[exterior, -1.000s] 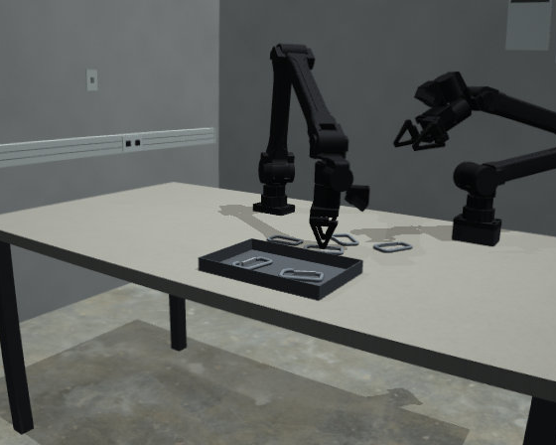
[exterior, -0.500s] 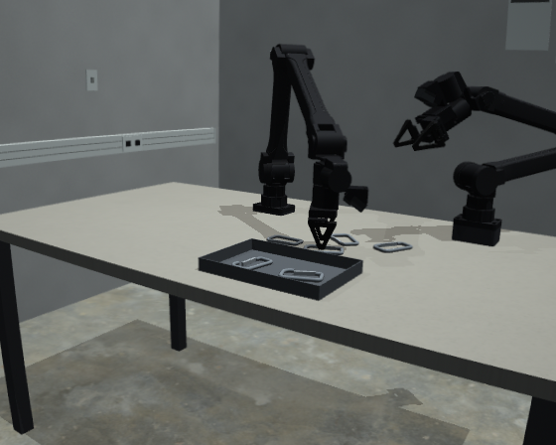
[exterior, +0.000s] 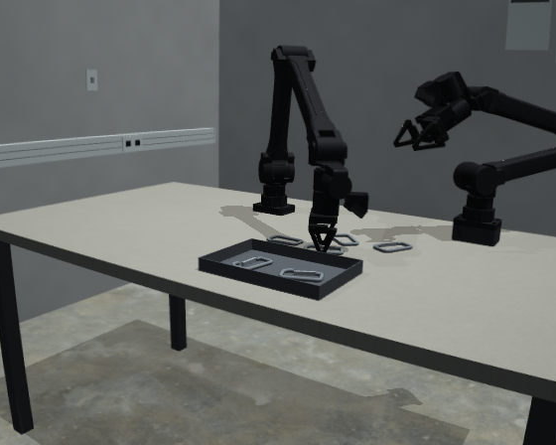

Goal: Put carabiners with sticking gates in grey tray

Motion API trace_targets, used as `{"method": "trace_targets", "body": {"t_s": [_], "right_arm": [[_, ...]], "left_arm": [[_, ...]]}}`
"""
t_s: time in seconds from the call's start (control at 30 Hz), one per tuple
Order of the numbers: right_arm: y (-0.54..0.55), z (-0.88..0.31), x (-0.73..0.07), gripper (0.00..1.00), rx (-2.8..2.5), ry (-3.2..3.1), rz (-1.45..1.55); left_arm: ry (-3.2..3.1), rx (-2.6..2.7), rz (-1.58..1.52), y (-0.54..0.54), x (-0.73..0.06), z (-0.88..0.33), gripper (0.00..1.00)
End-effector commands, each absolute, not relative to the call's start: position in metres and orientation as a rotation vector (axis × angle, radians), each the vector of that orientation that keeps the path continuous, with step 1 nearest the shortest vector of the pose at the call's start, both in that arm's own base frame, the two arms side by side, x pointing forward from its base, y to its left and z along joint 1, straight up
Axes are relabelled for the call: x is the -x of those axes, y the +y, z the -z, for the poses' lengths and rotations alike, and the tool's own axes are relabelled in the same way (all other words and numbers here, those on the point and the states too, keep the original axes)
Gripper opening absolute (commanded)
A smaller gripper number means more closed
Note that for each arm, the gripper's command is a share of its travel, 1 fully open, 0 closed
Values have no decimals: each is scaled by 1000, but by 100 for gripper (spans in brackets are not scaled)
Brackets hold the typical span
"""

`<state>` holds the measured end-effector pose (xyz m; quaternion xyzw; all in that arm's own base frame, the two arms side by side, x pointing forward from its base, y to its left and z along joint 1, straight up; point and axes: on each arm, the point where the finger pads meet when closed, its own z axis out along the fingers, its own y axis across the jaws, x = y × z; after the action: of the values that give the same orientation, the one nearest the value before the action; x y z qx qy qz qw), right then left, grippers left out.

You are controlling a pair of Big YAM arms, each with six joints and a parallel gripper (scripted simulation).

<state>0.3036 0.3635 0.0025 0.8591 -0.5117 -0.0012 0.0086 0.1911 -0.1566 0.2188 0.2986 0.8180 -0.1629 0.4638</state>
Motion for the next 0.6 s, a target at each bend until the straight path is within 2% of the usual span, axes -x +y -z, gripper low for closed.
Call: {"method": "trace_targets", "body": {"t_s": [0.0,0.17,0.27,0.57], "right_arm": [[372,0,-311,83,-2713,-1587,0],[372,0,-311,83,-2713,-1587,0],[372,-9,-311,49,-2712,-1606,-3],[372,-9,-311,48,-2730,-1597,-6]], "left_arm": [[2012,-717,407,-157,-192,-223,100],[2012,-717,407,-157,-192,-223,100],[2012,-717,407,-157,-192,-223,100],[2012,-717,407,-157,-192,-223,100]]}}
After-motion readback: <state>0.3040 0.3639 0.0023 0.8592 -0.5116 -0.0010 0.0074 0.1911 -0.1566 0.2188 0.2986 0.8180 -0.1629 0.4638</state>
